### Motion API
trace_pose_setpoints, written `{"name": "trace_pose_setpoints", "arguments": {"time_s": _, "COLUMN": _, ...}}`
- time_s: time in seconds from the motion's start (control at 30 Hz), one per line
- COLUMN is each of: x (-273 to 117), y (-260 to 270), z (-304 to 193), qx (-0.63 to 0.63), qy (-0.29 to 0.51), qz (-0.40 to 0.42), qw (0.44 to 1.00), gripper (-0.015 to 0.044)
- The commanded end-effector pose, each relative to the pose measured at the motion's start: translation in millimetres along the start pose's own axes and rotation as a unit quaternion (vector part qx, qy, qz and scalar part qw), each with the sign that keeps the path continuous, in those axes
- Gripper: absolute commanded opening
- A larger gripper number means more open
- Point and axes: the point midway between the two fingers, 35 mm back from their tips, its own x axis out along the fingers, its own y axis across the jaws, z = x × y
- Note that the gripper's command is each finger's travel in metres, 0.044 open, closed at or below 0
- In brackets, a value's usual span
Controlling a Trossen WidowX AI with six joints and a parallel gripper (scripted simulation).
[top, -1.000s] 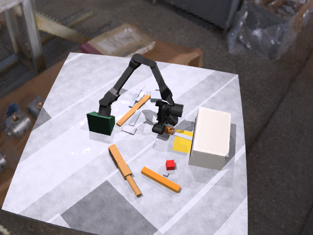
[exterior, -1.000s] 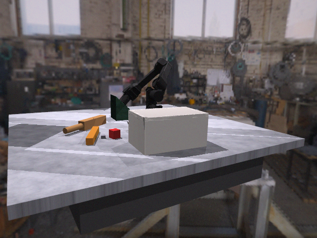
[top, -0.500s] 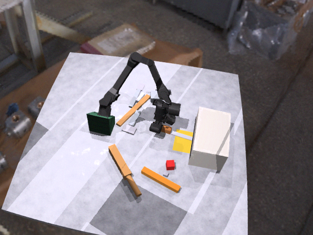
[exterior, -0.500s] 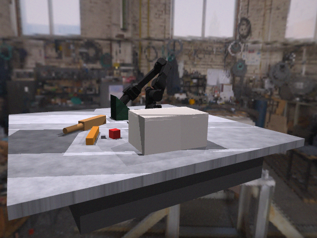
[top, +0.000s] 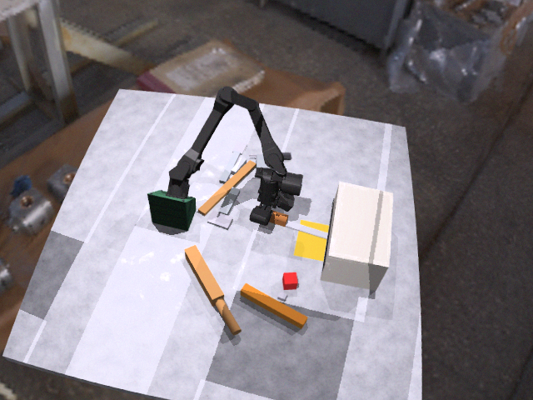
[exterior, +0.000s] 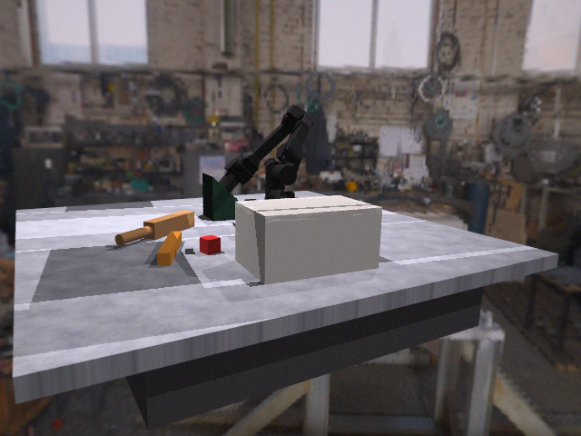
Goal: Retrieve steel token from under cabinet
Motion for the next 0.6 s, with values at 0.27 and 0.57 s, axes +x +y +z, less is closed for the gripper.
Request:
{"name": "trace_pose_setpoints", "arguments": {"time_s": 0.27, "x": 0.9, "y": 0.1, "z": -17.3, "qx": 0.005, "qy": 0.003, "qz": 0.000, "qw": 1.000, "gripper": 0.0000}}
{"name": "trace_pose_setpoints", "arguments": {"time_s": 0.57, "x": 0.9, "y": 0.8, "z": -27.8, "qx": 0.005, "qy": 0.003, "qz": 0.000, "qw": 1.000, "gripper": 0.0000}}
